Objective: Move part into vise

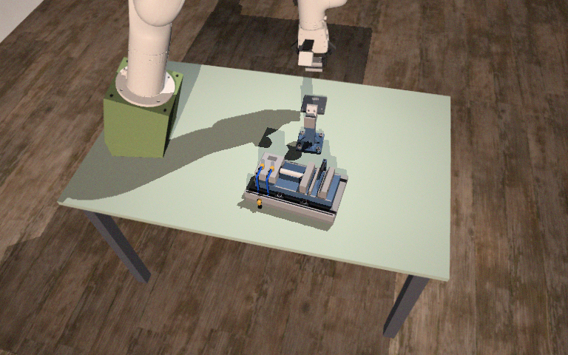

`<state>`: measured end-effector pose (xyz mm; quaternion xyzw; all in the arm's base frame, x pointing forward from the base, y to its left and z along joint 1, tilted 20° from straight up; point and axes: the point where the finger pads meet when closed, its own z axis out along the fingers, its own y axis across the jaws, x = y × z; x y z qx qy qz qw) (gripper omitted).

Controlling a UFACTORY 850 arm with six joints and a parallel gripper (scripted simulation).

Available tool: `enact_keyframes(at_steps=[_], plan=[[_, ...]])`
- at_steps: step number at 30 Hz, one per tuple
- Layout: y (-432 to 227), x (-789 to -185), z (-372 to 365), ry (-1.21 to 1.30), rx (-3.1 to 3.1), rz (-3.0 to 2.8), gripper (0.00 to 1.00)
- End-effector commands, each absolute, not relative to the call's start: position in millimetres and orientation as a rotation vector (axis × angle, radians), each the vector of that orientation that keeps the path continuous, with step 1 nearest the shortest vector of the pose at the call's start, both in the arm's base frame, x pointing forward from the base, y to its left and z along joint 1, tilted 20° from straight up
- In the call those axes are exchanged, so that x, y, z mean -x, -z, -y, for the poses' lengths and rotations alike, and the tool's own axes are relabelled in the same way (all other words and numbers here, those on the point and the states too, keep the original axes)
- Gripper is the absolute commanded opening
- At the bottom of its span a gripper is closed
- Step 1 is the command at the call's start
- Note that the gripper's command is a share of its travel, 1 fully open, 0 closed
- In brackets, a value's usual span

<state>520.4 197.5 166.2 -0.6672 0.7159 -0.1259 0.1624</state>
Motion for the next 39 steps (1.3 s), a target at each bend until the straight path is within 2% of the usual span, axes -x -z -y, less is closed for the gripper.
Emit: enact_keyframes(at_steps=[1, 39], plan=[[-178.5, -517.0, -197.6, 0.335, 1.943, -2.087, 0.00], [-190.7, -512.4, -197.4, 0.335, 1.944, -2.086, 0.00]])
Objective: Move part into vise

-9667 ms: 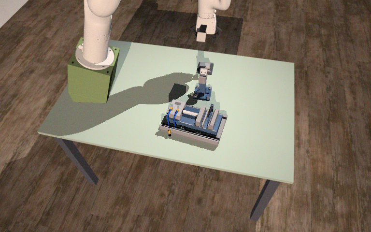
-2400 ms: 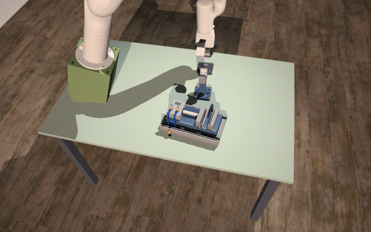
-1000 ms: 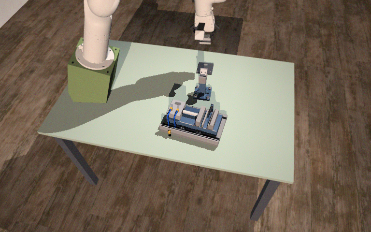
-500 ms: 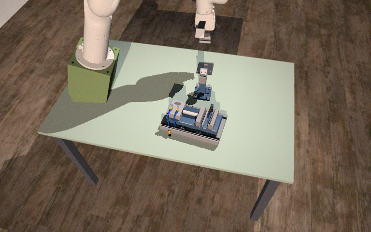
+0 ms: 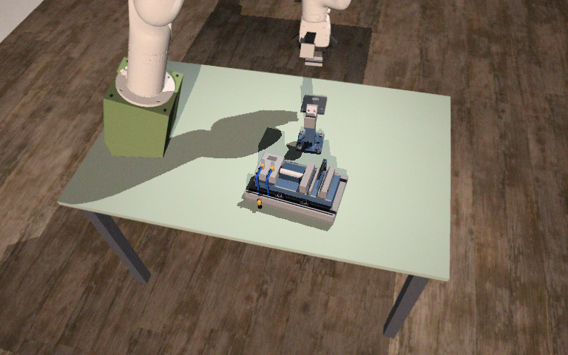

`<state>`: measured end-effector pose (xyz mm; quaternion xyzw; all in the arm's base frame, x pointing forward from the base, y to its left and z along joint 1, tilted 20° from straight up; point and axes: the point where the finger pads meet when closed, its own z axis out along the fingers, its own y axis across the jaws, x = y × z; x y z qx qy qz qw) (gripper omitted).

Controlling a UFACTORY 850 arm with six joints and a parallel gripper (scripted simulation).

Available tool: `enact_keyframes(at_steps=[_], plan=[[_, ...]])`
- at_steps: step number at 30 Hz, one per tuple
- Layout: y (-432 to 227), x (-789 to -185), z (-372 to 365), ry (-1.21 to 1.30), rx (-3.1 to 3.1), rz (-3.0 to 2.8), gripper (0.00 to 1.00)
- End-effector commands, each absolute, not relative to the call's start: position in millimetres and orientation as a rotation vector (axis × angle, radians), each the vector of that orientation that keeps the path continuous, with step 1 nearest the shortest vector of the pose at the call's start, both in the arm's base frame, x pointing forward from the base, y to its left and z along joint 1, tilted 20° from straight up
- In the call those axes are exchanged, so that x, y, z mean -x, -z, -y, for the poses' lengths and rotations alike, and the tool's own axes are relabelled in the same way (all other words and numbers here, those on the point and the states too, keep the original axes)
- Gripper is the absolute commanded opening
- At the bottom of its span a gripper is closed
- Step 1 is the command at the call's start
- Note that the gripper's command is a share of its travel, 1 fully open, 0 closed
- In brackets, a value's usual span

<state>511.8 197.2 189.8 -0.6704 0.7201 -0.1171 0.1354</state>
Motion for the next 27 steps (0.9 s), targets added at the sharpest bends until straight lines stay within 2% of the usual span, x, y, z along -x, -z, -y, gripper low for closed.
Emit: enact_keyframes(at_steps=[1, 27], plan=[[-190.7, -512.4, -197.4, 0.335, 1.945, -2.085, 0.00], [-189.9, -511.6, -193.8, 0.359, 2.020, -2.039, 0.00]])
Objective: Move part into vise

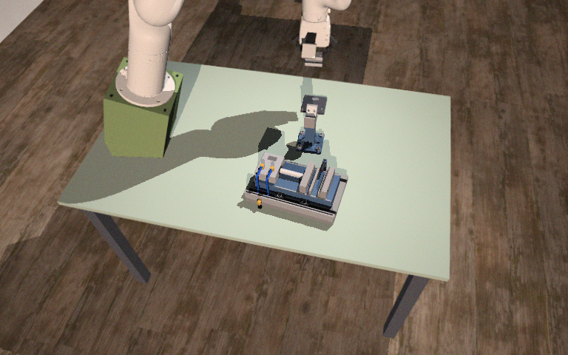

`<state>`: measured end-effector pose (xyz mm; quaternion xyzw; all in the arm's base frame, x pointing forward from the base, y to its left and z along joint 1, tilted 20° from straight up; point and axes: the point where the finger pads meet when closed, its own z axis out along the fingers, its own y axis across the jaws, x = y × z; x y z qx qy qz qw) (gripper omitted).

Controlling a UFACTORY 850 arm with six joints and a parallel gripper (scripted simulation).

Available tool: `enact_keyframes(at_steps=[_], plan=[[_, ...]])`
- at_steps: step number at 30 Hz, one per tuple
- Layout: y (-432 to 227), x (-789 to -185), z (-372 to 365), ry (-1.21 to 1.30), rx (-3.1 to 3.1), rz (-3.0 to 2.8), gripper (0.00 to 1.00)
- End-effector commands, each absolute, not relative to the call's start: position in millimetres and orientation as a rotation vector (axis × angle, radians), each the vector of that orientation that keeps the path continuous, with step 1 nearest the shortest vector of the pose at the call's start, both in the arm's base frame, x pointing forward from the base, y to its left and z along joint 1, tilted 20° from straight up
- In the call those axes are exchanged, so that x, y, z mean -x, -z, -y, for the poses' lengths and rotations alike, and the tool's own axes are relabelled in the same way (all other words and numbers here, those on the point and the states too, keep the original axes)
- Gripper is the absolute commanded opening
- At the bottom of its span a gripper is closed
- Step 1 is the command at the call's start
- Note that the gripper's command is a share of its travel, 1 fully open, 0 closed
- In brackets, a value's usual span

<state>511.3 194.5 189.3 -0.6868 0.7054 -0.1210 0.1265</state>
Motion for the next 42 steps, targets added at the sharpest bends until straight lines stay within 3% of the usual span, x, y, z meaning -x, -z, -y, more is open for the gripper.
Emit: enact_keyframes(at_steps=[1, 42], plan=[[-189.8, -511.5, -193.5, 0.361, 2.028, -2.035, 0.00], [-185.9, -506.6, -167.3, 0.497, 2.554, -1.624, 0.00]])
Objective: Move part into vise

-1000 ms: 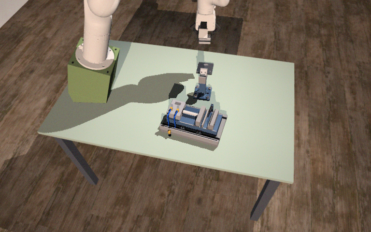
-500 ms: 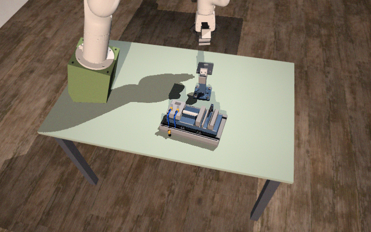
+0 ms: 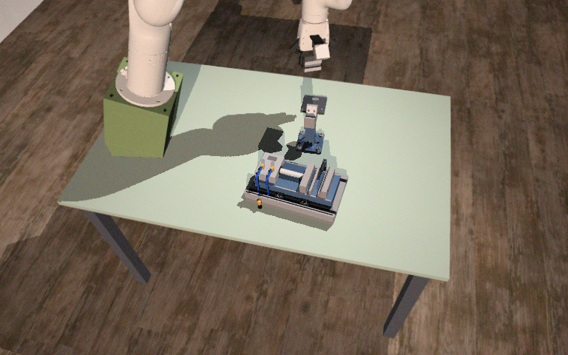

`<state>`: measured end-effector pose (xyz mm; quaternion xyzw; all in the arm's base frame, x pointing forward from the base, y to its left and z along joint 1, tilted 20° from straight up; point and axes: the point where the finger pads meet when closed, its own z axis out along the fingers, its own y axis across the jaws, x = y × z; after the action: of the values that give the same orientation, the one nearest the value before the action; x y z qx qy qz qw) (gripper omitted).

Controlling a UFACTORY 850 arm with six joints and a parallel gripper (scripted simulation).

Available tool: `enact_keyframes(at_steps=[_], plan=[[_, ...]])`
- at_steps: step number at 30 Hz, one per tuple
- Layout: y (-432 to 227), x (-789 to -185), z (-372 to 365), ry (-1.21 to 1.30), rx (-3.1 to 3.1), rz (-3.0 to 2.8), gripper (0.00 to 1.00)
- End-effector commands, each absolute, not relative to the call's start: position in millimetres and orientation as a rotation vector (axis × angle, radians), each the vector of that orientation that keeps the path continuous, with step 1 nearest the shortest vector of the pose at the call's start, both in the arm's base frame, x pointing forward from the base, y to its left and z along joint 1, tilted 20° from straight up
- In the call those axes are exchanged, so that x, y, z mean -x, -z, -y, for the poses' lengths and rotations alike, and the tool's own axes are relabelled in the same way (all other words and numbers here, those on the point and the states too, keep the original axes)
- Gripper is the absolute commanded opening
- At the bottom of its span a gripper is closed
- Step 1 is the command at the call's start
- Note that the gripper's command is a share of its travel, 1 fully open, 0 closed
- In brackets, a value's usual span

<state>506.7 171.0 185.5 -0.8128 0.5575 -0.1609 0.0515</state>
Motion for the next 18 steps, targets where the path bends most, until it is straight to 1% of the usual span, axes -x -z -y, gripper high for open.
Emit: enact_keyframes(at_steps=[1, 18], plan=[[-185.9, -506.6, -167.3, 0.497, 2.554, -1.624, 0.00], [-185.4, -503.9, -149.2, 0.547, 2.877, -1.276, 0.00]])
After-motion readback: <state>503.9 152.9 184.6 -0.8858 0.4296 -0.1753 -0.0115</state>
